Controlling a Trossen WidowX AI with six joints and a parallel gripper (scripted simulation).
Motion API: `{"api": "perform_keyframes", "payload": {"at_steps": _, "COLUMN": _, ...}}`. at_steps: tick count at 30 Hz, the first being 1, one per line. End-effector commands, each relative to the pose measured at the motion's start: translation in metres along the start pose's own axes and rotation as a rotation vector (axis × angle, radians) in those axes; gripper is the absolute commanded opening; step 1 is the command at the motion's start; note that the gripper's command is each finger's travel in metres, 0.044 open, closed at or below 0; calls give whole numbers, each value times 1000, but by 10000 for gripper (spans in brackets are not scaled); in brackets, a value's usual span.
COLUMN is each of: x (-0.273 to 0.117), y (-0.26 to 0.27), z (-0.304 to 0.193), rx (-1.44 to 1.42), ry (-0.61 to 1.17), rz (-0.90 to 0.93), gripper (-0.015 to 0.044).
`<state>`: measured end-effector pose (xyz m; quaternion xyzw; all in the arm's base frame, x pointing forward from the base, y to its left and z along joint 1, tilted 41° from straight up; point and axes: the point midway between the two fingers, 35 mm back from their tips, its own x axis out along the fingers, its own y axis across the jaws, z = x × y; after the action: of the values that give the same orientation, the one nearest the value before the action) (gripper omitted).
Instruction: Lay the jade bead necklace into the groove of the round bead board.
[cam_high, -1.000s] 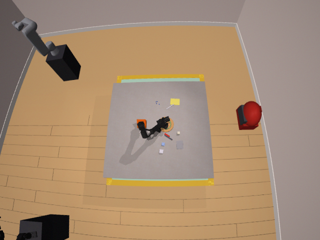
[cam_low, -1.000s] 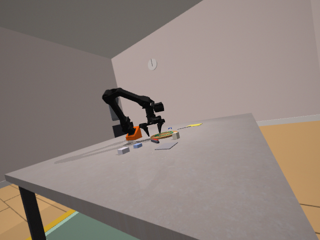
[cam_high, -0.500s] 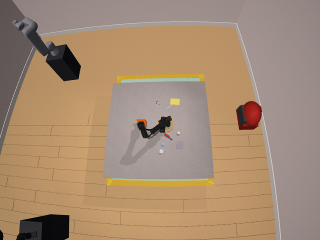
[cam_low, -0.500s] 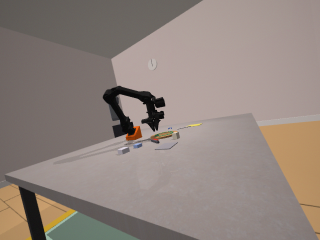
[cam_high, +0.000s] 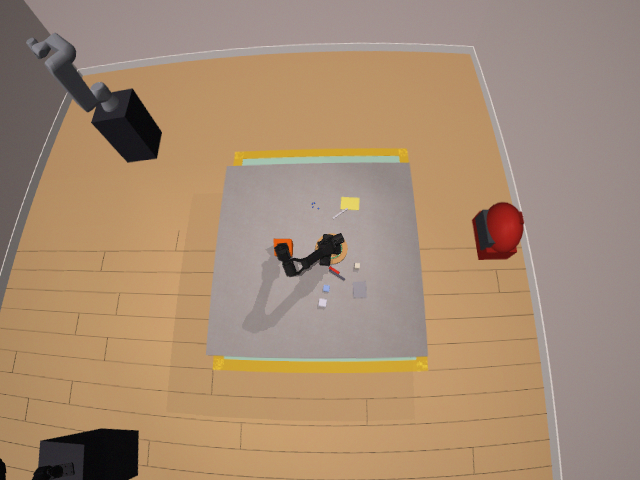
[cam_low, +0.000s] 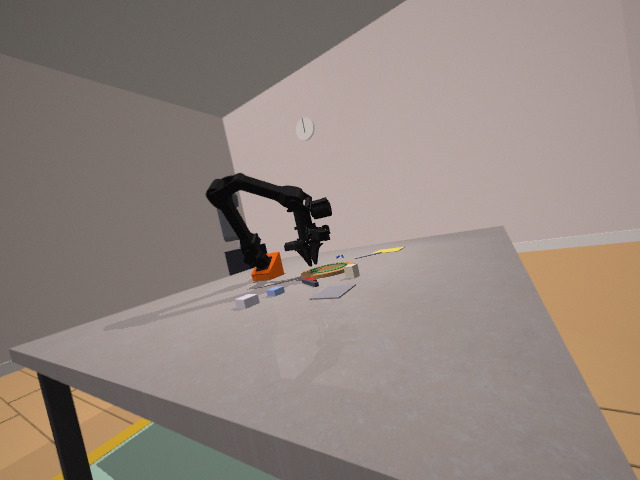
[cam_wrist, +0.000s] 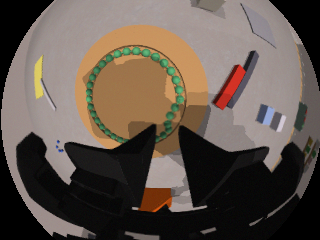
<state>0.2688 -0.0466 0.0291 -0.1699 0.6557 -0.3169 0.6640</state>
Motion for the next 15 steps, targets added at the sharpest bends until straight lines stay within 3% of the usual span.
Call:
{"api": "perform_keyframes", "payload": {"at_steps": 1, "x": 7, "y": 0, "z": -3, "rx": -12, "ry": 4, "rz": -7, "gripper": 120}}
{"api": "perform_keyframes", "payload": {"at_steps": 15, "x": 23, "y": -1, "z": -4, "rx": -16, "ry": 6, "rz": -9, "gripper": 120}}
